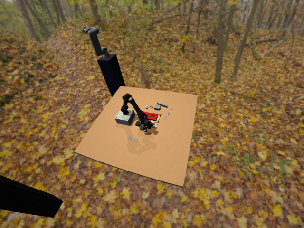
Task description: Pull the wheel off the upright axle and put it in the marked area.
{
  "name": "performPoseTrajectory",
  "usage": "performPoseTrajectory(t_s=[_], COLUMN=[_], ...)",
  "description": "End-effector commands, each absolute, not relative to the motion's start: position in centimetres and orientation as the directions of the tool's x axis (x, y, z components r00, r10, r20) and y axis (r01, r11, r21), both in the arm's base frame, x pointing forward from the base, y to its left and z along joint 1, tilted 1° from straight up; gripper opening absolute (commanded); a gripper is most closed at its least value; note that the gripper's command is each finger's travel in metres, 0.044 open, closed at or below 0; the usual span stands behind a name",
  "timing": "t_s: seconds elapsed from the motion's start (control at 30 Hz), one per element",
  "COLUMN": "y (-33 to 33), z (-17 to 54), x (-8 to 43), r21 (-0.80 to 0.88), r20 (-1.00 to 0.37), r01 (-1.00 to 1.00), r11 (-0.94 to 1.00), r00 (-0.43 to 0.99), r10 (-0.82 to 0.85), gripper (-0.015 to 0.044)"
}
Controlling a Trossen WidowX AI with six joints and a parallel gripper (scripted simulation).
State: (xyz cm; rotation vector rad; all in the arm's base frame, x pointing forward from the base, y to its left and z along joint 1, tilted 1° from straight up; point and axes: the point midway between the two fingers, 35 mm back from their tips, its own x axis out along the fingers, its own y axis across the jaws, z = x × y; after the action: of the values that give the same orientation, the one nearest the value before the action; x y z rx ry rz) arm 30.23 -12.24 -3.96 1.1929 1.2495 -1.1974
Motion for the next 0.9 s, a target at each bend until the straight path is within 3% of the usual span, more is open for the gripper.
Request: performPoseTrajectory(t_s=[0.0,0.13,0.33,0.53,0.87], y=[-12.5,-12.5,-11.1,-9.2,-9.2], z=[-0.4,0.3,2.6,4.8,4.9], x=[30.8,30.8,27.3,22.7,22.5], r21=[0.013,0.014,0.014,0.007,0.007], r20=[-1.0,-1.0,-1.0,-1.0,-1.0], r01=[0.999,0.999,1.0,1.0,1.0], r11=[0.029,0.029,0.027,0.029,0.029], r00=[0.013,0.014,0.014,0.007,0.007], r10=[0.001,0.001,0.002,0.004,0.004], gripper=[0.03,0.03,0.044,0.044,0.044])
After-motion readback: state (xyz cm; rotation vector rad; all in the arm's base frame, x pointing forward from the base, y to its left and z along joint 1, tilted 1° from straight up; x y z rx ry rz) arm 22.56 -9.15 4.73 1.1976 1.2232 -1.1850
